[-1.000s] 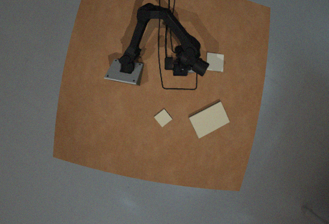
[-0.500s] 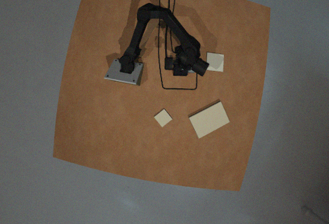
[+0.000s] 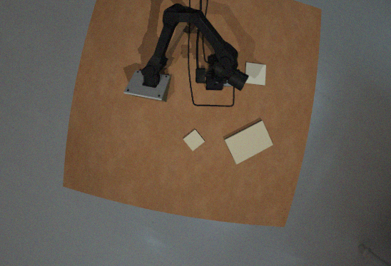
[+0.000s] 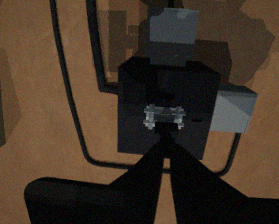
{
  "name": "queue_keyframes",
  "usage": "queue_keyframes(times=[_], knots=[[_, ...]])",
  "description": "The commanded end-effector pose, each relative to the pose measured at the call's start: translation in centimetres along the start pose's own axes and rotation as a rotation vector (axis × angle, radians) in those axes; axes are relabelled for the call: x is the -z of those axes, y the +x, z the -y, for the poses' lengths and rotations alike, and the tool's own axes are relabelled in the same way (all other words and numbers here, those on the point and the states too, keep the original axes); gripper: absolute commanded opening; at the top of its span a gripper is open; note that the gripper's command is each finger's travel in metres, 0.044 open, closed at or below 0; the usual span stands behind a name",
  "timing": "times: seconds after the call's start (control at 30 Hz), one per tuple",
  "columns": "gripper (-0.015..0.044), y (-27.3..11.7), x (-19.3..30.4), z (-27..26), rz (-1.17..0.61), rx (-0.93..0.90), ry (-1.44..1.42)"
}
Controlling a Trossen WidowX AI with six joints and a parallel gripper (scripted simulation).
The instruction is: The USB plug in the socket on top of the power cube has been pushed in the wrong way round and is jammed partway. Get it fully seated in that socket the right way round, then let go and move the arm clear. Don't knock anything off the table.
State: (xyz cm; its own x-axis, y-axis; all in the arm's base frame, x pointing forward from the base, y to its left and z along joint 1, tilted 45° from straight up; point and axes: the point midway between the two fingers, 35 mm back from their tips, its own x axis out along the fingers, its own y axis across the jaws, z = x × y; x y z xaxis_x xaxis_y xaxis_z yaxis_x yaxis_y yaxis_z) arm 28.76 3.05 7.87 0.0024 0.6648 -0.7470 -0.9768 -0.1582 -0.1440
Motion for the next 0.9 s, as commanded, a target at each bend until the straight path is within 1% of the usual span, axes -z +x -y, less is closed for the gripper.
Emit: queue_keyframes(times=[0.0, 0.87], knots=[[0.0, 0.11, 0.02, -0.08, 0.0, -0.002, 0.008], [0.0, 0.42, 0.0, -0.08, 0.0, -0.002, 0.008]])
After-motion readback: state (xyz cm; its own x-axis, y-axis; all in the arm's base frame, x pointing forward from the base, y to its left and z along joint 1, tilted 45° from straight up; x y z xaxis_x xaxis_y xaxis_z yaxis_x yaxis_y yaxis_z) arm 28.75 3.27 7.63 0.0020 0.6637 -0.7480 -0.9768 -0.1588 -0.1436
